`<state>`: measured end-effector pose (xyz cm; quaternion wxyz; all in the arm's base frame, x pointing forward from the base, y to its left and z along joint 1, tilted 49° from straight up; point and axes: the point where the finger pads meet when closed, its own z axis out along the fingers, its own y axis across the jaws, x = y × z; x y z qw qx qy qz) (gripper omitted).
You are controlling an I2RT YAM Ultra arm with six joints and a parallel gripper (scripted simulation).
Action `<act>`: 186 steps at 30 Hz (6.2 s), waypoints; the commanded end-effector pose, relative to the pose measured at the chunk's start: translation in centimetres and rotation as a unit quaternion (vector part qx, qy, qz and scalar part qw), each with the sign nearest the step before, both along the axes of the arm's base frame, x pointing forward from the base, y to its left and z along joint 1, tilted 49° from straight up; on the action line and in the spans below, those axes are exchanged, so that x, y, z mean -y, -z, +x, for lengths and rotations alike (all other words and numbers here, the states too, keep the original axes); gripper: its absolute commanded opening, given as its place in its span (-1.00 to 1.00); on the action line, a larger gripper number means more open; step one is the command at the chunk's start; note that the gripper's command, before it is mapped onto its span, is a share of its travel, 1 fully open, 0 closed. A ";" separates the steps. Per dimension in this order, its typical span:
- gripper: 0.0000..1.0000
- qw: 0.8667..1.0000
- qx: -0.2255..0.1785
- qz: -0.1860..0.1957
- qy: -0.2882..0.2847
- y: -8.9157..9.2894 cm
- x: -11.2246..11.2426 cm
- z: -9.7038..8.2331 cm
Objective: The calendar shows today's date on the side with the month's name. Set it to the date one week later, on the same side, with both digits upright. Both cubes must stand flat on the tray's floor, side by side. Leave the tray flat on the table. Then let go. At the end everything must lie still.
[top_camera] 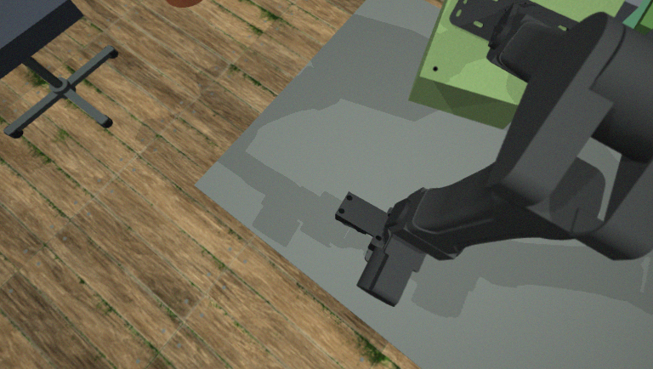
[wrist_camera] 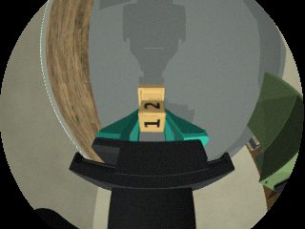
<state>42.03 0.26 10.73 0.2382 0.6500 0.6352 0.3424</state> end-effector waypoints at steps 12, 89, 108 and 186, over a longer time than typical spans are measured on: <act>-0.45 1.000 0.004 -0.003 0.004 -0.4 0.2 0.2; -0.45 1.000 0.004 -0.003 0.004 -0.1 0.1 0.4; -0.45 1.000 0.004 -0.003 0.004 0.8 -0.1 1.5; -0.45 1.000 0.004 -0.003 0.004 1.3 -0.1 2.1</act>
